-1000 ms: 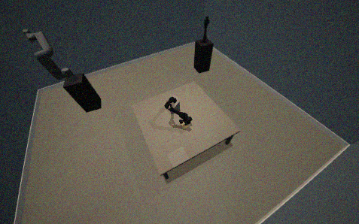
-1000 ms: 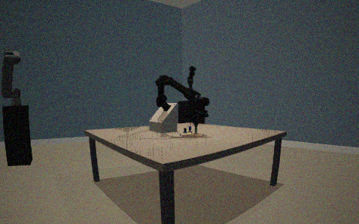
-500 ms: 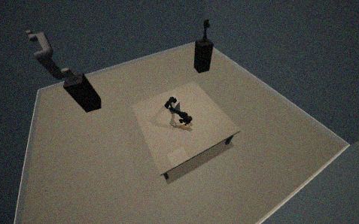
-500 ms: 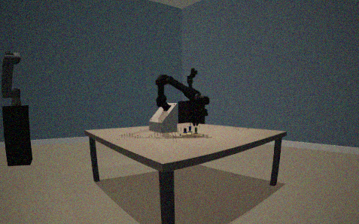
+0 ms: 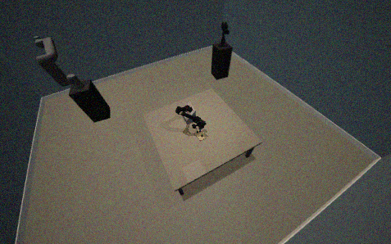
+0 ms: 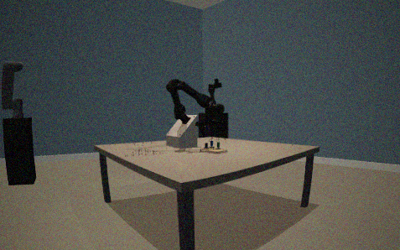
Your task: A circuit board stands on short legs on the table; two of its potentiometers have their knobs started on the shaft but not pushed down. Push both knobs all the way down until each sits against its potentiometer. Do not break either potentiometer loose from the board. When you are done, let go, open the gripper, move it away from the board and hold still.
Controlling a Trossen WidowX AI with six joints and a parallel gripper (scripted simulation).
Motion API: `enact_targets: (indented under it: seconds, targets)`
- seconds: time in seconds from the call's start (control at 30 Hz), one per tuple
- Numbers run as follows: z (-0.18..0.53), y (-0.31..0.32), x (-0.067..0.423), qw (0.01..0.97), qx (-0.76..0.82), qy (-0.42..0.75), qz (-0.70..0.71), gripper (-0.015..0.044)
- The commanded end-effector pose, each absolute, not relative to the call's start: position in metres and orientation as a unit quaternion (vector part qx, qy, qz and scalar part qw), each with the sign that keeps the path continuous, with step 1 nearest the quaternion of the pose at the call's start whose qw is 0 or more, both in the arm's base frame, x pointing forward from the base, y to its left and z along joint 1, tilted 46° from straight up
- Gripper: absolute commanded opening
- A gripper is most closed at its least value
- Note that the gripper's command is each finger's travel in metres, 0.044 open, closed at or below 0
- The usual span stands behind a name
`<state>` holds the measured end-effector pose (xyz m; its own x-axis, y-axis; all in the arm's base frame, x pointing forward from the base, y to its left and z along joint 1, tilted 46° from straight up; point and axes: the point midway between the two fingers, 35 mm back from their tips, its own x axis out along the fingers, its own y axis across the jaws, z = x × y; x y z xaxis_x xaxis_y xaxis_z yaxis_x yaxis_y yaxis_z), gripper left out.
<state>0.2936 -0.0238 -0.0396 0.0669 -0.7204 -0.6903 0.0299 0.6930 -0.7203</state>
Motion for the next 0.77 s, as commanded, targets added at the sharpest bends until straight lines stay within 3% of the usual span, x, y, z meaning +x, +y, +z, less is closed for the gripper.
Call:
enact_targets:
  seconds: [0.0, 0.13, 0.73]
  targets:
    - [-0.035, -0.028, 0.247, 0.677, -0.272, 0.625, -0.278, 0.0440]
    - [-0.034, -0.032, 0.217, 0.677, -0.272, 0.624, -0.279, 0.0440]
    - [-0.034, -0.032, 0.217, 0.677, -0.272, 0.624, -0.279, 0.0440]
